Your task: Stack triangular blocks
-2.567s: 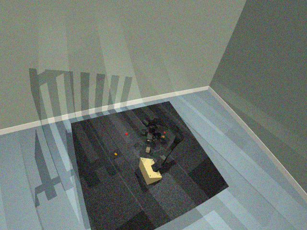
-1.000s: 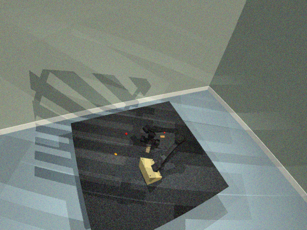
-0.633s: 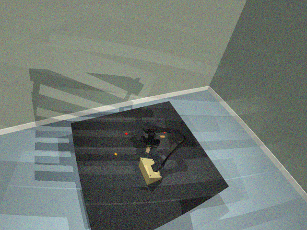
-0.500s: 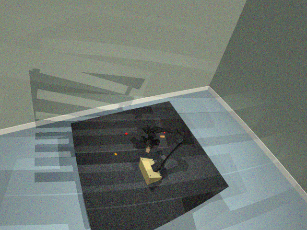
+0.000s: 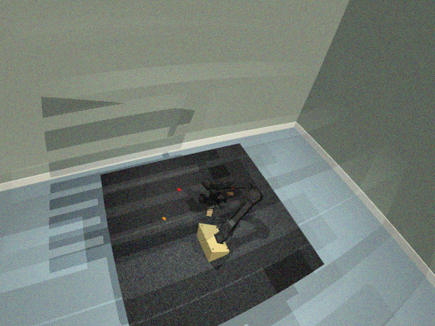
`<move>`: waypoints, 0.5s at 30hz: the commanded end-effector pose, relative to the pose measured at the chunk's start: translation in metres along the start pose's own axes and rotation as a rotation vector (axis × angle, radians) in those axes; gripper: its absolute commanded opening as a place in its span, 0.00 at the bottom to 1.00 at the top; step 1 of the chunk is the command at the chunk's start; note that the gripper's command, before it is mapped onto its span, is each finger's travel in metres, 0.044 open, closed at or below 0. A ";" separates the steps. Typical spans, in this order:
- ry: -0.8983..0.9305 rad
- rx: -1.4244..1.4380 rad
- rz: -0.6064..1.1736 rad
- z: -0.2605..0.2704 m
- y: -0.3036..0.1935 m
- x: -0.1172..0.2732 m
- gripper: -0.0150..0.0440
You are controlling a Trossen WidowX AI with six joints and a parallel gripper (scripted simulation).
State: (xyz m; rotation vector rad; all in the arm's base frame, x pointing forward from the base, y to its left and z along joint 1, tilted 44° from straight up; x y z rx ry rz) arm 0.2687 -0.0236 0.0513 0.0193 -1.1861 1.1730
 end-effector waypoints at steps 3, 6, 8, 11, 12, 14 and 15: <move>0.007 0.009 0.002 0.002 0.003 -0.005 0.25; 0.007 0.008 0.002 0.002 0.003 -0.007 0.25; 0.007 0.008 0.002 0.002 0.004 -0.008 0.25; 0.007 0.008 0.003 0.002 0.004 -0.010 0.25; 0.007 0.008 0.003 0.002 0.005 -0.010 0.25; 0.007 0.008 0.003 0.002 0.005 -0.011 0.25; 0.007 0.008 0.003 0.002 0.005 -0.012 0.25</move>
Point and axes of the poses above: the point midway between the two fingers, 35 mm back from their tips, its own x axis back along the fingers, its own z axis across the jaws, y = z × x, the point moved 1 cm from there along x, back along the fingers, and after that the axes turned 13 degrees about -x, right-handed, at the moved point
